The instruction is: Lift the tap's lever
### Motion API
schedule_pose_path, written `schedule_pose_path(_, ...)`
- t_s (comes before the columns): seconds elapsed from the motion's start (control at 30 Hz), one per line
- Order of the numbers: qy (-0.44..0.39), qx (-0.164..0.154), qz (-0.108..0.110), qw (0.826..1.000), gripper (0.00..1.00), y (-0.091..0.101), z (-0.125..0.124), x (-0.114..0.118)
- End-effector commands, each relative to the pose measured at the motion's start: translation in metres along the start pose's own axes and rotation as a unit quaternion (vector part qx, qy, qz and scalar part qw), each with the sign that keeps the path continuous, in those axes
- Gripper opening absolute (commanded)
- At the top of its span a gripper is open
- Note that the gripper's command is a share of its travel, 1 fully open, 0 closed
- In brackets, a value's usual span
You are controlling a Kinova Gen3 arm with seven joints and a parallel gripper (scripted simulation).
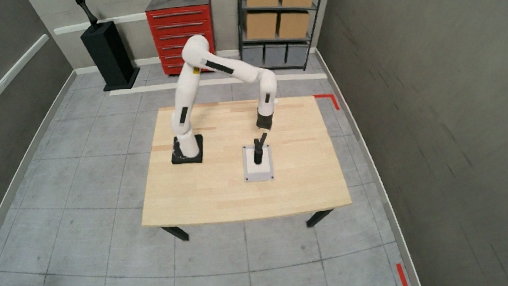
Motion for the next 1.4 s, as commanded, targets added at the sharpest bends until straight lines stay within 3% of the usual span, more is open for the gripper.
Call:
schedule_pose_path(0.0,0.0,0.0,0.001,1.0,1.0,0.001,0.0,0.0)
schedule_pose_path(0.5,0.0,0.0,0.001,1.0,1.0,-0.006,0.0,0.0)
schedule_pose_path(1.37,0.0,0.0,0.001,1.0,1.0,-0.043,0.0,0.0)
Point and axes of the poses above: the point where the finger pads meet when closed, its own y axis back along the fingers, its own x axis across the jaws, z = x × y, the point moved 8 cm from there along y, back along the fingers, and after that the axes turned 12 degrees about y, right-handed, at the moved point
